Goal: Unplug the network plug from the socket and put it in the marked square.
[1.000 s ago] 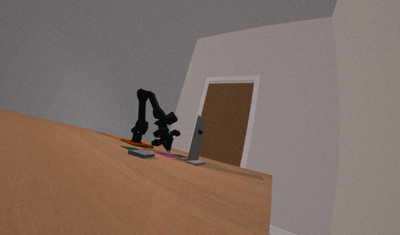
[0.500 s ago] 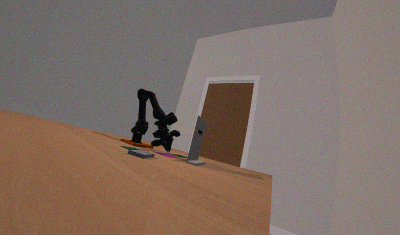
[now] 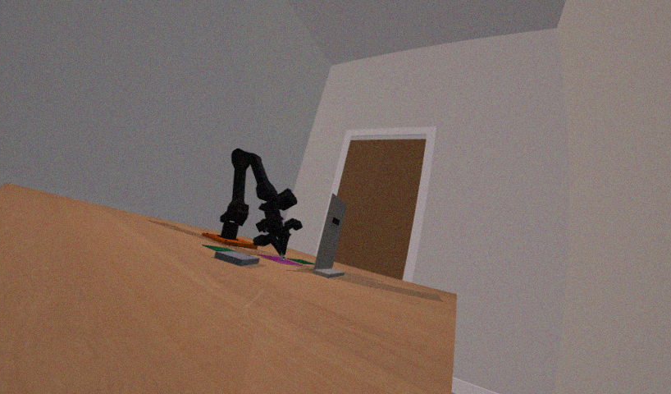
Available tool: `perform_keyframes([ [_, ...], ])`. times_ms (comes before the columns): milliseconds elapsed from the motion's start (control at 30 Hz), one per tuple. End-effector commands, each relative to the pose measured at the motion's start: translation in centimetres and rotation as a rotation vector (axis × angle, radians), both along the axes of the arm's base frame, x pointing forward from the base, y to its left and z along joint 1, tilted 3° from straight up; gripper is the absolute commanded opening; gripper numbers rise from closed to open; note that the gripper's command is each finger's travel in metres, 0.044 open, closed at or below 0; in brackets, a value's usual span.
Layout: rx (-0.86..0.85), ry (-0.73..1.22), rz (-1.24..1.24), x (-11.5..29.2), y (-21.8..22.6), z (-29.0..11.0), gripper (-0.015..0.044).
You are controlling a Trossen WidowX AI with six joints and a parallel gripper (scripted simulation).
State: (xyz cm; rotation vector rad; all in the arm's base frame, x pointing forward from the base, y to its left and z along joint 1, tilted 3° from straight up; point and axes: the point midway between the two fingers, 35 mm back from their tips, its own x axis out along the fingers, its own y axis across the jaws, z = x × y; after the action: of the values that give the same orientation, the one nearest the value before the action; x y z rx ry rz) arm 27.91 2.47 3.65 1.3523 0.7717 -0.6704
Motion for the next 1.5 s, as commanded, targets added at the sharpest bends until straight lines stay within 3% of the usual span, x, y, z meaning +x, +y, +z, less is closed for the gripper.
perform_keyframes([
  [0, 0.0, 0.008, 0.006, 0.0, 0.0, -0.3, 0.0],
  [267, 0.0, 0.0, 0.0, 0.0, -0.1, 0.0, 0.0],
  [467, 0.0, 0.0, 0.0, 0.0, -0.1, 0.0, 0.0156],
  [1467, 0.0, 0.006, 0.004, -1.3, 0.4, 1.7, 0.0156],
])
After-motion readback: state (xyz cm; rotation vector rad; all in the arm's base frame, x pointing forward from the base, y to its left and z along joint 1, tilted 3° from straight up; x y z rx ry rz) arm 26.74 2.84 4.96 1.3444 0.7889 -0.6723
